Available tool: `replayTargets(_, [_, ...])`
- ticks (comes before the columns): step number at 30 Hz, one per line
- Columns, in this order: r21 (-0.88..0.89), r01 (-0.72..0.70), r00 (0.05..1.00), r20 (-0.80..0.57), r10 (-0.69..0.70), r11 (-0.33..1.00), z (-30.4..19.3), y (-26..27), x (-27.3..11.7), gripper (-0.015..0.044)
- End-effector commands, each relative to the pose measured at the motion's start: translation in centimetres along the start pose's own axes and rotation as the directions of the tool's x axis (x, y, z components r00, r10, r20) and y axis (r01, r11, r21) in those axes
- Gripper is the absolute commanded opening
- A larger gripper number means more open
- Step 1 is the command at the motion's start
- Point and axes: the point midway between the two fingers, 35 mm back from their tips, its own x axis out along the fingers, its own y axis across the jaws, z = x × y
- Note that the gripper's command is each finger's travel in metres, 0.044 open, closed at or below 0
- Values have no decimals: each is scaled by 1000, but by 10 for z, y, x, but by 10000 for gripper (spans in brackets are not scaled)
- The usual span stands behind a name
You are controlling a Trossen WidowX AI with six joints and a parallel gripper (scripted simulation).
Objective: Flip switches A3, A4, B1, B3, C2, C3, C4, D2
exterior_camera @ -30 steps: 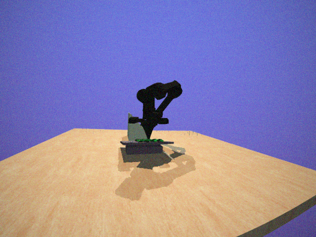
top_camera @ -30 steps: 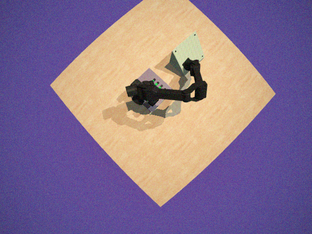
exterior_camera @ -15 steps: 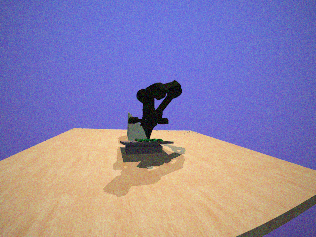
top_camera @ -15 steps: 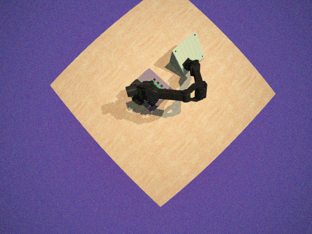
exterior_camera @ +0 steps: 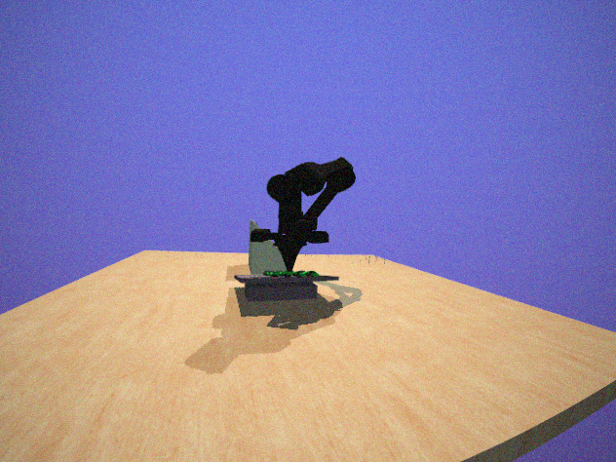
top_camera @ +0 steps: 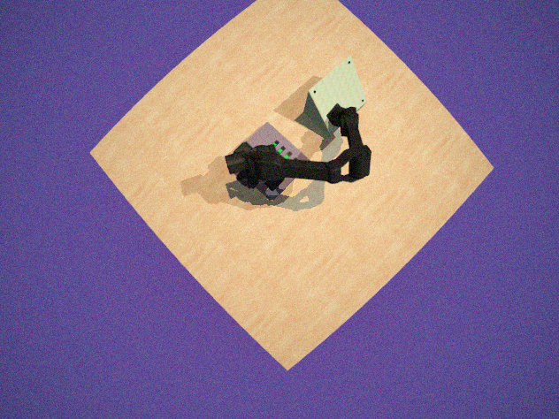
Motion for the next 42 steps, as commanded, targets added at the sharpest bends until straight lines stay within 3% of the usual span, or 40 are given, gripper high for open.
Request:
replayTargets(1, [5, -4, 1000, -1, 4, 1000, -1, 0, 2, 0])
replayTargets(20, [5, -5, 1000, -1, 5, 1000, -1, 1, 5, 0])
replayTargets(26, [7, -2, 1000, 24, 2, 1000, -3, 0, -61, 0])
replayTargets(38, [6, 0, 1000, 24, 0, 1000, -4, -34, -62, 0])
replayTargets(42, [5, -1, 1000, 1, 1, 1000, -2, -33, -29, 0])
